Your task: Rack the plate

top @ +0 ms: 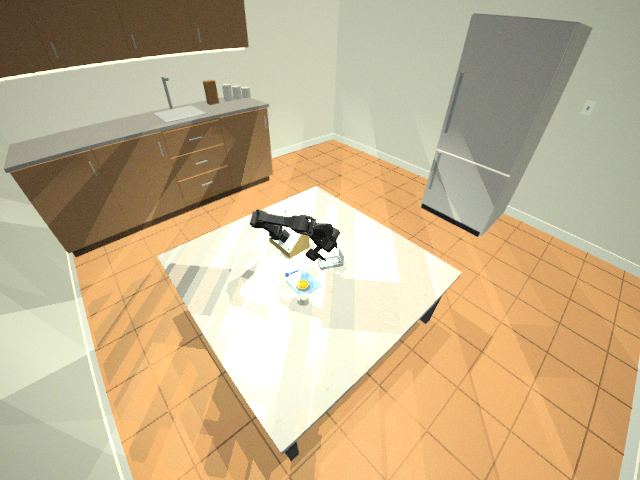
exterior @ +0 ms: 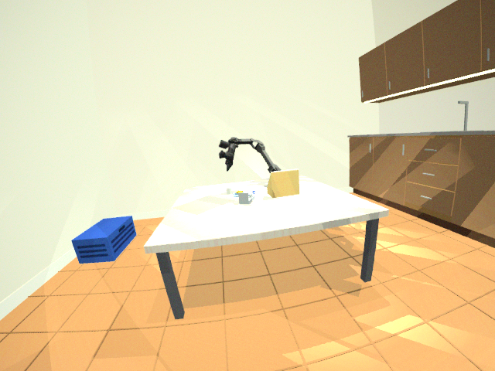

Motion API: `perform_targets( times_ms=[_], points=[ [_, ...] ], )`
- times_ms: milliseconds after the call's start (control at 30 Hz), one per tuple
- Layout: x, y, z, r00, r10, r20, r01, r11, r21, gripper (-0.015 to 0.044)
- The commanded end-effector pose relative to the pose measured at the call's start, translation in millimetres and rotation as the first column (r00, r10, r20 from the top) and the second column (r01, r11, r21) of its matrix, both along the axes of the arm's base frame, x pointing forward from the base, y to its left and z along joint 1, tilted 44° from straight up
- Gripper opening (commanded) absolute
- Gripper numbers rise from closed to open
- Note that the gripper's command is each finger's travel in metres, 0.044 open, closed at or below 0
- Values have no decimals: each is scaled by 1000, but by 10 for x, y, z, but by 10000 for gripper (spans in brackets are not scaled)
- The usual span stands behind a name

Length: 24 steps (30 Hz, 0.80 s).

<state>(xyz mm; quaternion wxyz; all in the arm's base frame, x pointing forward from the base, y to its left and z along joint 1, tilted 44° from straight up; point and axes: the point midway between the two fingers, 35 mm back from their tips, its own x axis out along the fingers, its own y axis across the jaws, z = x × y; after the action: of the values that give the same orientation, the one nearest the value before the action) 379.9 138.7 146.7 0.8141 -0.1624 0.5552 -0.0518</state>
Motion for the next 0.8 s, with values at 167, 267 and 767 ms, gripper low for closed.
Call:
perform_targets(
  times_ms=[167,267,767],
  points=[
    [-386,-583,91,990,-85,-113,54,965,-256,400],
    [-514,-765,155,983,-109,-149,52,938,-343,400],
    [-631,-1473,-82,959,-216,-186,104,874,-475,400]
  ],
)
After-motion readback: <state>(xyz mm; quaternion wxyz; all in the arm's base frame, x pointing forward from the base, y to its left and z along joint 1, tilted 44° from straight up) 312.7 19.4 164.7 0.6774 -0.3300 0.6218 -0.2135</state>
